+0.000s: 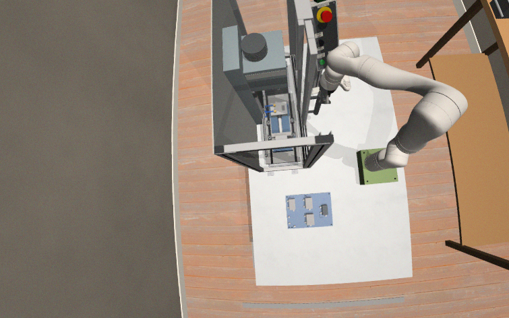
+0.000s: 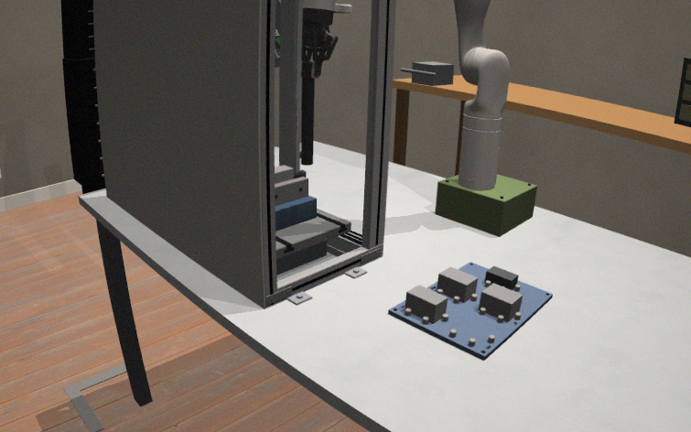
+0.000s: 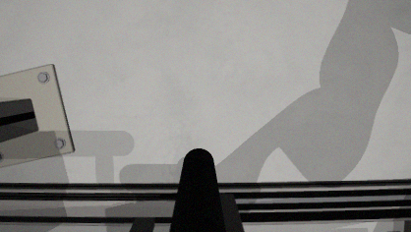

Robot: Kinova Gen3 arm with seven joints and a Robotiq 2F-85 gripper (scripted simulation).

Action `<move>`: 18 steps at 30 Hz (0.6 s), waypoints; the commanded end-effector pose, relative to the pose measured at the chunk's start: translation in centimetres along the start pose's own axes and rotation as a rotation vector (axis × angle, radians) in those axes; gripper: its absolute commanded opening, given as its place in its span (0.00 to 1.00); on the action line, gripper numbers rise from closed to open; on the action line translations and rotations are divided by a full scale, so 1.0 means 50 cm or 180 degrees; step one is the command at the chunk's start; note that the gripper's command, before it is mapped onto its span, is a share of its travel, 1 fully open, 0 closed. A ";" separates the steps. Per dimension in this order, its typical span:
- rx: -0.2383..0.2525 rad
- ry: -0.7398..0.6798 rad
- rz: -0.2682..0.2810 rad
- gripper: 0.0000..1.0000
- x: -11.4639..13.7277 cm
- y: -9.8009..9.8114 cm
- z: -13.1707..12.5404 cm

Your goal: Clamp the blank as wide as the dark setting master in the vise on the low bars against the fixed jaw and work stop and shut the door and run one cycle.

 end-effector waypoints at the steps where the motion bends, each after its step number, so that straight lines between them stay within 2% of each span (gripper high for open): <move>1: -0.0024 0.0044 -0.0001 0.39 0.002 0.003 0.035; 10: -0.0024 0.0044 -0.0001 0.39 0.002 0.003 0.035; 15: -0.0024 0.0044 -0.0001 0.39 0.015 0.003 0.105; 18: -0.0024 0.0044 -0.0001 0.39 0.015 0.003 0.105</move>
Point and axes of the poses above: the point where the finger pads meet when closed, its own y axis back along the fingers, its own z axis across the jaws, x = y × z, the point moved 7 cm from there along y, back along the fingers, and after that the axes turned 10 degrees about -y, right-handed, at the moved point
